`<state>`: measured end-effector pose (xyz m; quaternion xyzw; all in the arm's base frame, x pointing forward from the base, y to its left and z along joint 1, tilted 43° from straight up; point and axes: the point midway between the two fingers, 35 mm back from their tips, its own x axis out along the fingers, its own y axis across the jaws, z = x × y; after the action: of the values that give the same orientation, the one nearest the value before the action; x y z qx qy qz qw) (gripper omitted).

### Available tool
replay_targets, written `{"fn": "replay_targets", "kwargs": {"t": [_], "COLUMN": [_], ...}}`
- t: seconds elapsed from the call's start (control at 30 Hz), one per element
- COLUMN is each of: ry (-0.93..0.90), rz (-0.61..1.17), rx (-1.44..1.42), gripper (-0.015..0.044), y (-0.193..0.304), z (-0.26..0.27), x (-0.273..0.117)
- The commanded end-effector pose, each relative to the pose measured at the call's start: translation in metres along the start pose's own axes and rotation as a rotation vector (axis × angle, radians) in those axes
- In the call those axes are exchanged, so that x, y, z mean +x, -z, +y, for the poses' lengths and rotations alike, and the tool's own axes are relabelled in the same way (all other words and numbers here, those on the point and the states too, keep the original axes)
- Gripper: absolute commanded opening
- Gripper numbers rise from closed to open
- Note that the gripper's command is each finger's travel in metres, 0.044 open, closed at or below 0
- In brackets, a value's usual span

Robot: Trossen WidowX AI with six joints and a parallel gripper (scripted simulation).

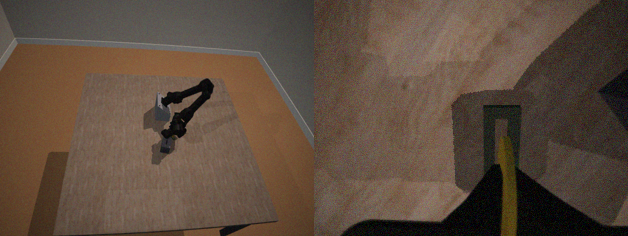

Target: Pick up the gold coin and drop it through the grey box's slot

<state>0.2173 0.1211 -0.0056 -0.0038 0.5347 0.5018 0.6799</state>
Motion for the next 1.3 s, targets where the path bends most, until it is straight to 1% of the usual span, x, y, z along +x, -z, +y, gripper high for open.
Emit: {"fn": "replay_targets", "kwargs": {"t": [0.0, 1.27], "ry": [0.0, 0.001], "rz": [-0.003, -0.001], "rx": [-0.001, -0.001], "gripper": [0.0, 0.0], "y": [-0.001, 0.0], "z": [-0.001, -0.001], "x": [-0.005, -0.095]}}
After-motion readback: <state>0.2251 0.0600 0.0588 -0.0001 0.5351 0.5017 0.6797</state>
